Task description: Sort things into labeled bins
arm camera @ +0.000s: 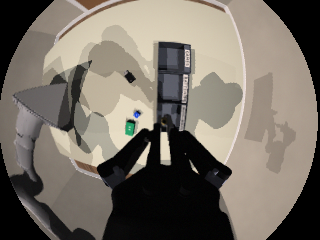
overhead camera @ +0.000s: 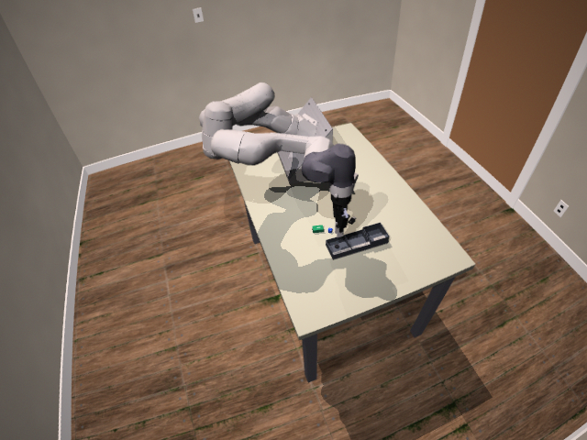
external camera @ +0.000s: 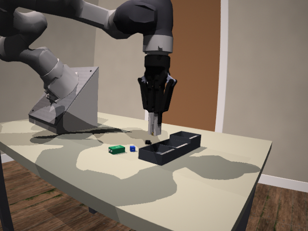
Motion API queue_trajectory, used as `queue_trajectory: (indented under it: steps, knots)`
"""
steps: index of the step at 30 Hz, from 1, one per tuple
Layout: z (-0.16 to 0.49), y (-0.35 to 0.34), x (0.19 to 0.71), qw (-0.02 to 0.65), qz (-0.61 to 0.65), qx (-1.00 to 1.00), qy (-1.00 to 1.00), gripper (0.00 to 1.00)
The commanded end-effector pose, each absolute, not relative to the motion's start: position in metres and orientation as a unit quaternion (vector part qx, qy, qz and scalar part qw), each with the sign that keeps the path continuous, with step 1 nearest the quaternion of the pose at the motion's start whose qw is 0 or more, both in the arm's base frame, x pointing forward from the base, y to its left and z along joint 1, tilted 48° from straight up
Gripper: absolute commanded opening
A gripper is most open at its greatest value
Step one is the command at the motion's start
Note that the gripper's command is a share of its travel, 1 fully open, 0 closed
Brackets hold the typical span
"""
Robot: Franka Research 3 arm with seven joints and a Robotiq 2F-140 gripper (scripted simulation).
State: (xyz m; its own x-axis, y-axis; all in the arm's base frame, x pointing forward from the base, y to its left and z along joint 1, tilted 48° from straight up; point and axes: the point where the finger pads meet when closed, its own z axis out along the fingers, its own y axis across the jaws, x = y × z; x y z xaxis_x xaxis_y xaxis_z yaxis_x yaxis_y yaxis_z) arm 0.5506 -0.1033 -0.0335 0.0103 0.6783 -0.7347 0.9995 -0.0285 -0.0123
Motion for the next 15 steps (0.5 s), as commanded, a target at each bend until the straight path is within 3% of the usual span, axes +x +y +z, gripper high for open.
queue_trajectory:
  steps: [1,15]
  knots:
    - [-0.0289,-0.1102,0.5669,0.270,-0.302,0.643,0.651,0.07]
    - [-0.0291,-0.1100,0.5662,0.270,-0.302,0.643,0.651,0.07]
